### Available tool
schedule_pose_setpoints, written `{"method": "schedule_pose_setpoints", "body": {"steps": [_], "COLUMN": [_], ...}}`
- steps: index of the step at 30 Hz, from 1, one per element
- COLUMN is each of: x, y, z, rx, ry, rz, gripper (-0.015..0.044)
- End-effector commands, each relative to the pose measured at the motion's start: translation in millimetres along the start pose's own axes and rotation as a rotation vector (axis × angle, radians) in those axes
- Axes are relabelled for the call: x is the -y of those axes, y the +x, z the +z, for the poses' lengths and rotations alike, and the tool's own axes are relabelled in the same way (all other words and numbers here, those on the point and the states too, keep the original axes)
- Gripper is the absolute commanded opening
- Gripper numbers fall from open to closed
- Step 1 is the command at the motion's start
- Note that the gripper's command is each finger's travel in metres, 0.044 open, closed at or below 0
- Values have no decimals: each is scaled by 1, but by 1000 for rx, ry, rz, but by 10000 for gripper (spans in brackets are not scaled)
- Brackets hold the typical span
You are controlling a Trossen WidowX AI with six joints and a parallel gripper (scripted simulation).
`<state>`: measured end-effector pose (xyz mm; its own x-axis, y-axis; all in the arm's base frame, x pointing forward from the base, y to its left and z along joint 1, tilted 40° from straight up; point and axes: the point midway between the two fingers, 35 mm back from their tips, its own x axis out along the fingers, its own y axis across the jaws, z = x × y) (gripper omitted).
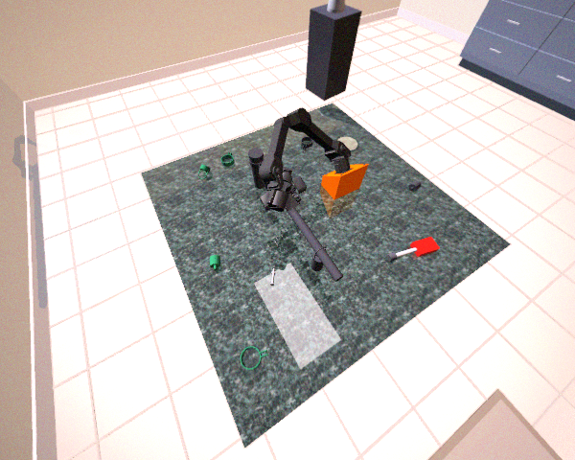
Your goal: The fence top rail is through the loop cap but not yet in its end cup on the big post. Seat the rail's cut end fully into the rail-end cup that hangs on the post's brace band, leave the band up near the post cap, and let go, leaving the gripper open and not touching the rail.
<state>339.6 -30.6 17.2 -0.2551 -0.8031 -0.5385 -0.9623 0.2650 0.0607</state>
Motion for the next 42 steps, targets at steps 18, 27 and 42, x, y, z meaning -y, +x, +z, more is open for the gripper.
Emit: {"method": "schedule_pose_setpoints", "body": {"steps": [18,27,42], "x": [0,1,1], "y": [0,-1,-4], "z": [-2,-6,-12], "rx": [0,0,0], "ry": [0,0,0], "rz": [0,0,0], "gripper": [0,0,0]}}
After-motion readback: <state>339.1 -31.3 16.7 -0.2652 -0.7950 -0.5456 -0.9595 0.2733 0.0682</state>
